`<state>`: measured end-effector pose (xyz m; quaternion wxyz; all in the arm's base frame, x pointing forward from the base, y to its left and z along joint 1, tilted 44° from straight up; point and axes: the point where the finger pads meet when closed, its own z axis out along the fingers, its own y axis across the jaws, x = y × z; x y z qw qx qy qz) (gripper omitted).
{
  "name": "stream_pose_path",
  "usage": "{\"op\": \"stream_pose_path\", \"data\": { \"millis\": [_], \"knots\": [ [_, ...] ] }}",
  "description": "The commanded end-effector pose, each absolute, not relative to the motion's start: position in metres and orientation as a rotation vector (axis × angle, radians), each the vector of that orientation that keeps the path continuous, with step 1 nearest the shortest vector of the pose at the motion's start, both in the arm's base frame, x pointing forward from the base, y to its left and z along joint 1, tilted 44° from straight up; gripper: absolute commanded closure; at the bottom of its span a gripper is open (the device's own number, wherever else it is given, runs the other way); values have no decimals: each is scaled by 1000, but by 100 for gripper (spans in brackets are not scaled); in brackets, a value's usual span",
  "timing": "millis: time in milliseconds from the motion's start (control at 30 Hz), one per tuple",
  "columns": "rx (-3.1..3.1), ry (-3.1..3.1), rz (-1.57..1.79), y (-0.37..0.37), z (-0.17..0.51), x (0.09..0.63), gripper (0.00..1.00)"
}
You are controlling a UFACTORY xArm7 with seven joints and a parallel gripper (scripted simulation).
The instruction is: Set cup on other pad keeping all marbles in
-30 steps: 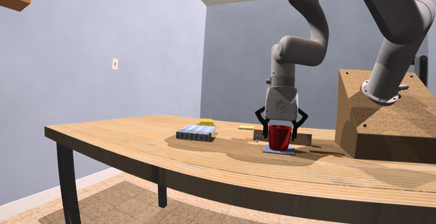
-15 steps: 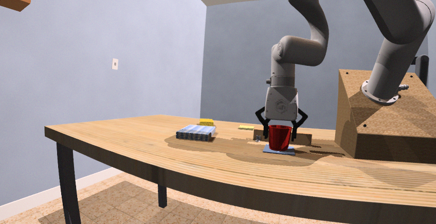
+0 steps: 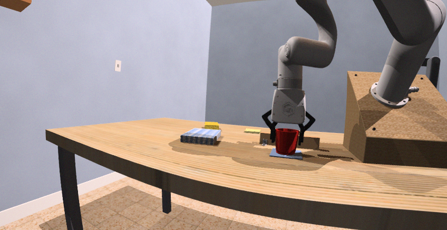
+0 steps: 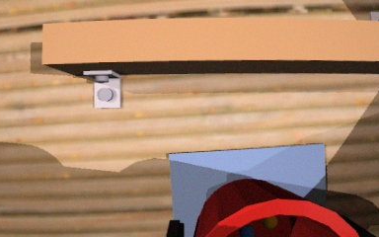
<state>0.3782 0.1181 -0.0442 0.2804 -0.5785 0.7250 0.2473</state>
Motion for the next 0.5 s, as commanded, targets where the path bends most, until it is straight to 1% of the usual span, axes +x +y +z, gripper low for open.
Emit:
{"op": "stream_pose_path", "data": {
  "millis": [0, 467],
  "knots": [
    [-1549, 1945, 659, 117, -44, 379, 13],
    [-1549, 1945, 659, 117, -44, 379, 15]
  ]
}}
